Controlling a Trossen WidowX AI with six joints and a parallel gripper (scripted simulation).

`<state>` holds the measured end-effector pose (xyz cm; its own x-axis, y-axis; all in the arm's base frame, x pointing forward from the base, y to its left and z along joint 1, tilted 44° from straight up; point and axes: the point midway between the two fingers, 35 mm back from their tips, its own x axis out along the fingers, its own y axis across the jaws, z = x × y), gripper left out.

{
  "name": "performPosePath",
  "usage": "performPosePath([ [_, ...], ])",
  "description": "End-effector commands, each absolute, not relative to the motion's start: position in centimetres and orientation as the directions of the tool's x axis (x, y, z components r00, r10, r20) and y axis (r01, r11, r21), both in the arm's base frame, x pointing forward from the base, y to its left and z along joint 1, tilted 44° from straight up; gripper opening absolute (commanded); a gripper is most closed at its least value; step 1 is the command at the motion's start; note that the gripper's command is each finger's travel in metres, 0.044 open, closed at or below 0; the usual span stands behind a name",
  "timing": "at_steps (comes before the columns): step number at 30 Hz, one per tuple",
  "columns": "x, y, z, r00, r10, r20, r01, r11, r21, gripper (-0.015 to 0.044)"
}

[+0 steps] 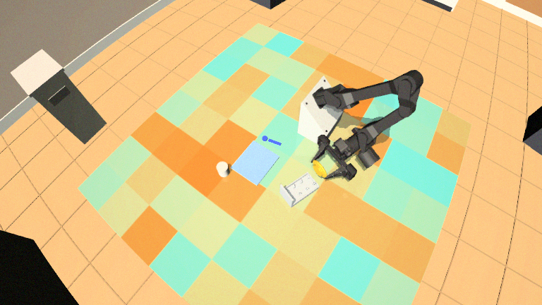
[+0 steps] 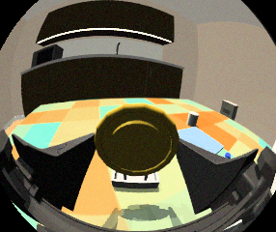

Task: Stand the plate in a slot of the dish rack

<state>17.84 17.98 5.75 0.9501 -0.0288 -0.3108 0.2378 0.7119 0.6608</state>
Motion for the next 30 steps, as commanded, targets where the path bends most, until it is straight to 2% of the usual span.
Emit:
performPosePath([
  [1,17.8,17.8,5.6,0.953,-0.034,-0.301,0.233,0.716,0.658,0.0000],
  [30,20.6,19.6,2.7,0.954,-0.029,-0.300,0.232,0.704,0.671,0.0000],
])
